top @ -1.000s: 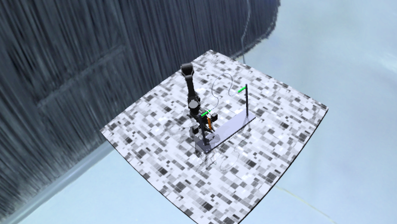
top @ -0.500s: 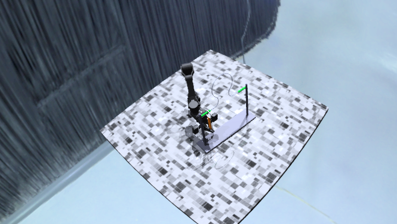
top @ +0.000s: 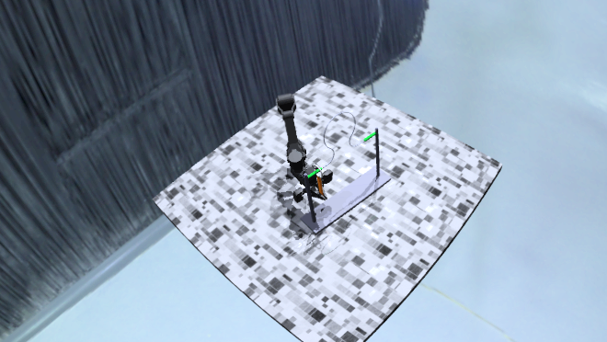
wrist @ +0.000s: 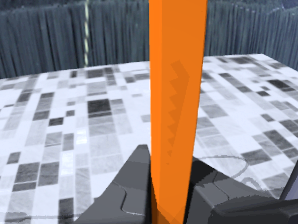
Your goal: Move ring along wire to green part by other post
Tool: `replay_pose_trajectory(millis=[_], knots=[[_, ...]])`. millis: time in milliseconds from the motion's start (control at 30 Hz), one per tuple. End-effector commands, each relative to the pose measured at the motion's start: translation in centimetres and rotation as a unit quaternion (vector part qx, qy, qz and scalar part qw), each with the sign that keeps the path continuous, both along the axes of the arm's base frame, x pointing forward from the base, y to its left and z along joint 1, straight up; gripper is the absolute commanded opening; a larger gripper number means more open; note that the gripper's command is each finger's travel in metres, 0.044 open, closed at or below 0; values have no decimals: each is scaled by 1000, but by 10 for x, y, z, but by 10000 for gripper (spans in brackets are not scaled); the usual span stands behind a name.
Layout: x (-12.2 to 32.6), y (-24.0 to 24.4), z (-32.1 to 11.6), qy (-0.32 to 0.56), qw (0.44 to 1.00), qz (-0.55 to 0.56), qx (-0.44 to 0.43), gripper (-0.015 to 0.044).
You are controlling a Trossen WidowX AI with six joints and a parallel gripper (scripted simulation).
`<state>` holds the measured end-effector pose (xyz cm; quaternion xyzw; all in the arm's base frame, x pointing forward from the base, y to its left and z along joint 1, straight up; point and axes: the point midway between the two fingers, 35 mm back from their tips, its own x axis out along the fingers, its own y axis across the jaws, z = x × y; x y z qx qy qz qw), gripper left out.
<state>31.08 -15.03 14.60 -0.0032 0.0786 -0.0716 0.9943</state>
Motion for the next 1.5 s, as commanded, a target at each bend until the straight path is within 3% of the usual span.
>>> replay_pose_trajectory(millis=[0,1467], knots=[[0,-1,2,0,1000,-3,1,-150],[5,33,2,0,1000,-4,15,-150]])
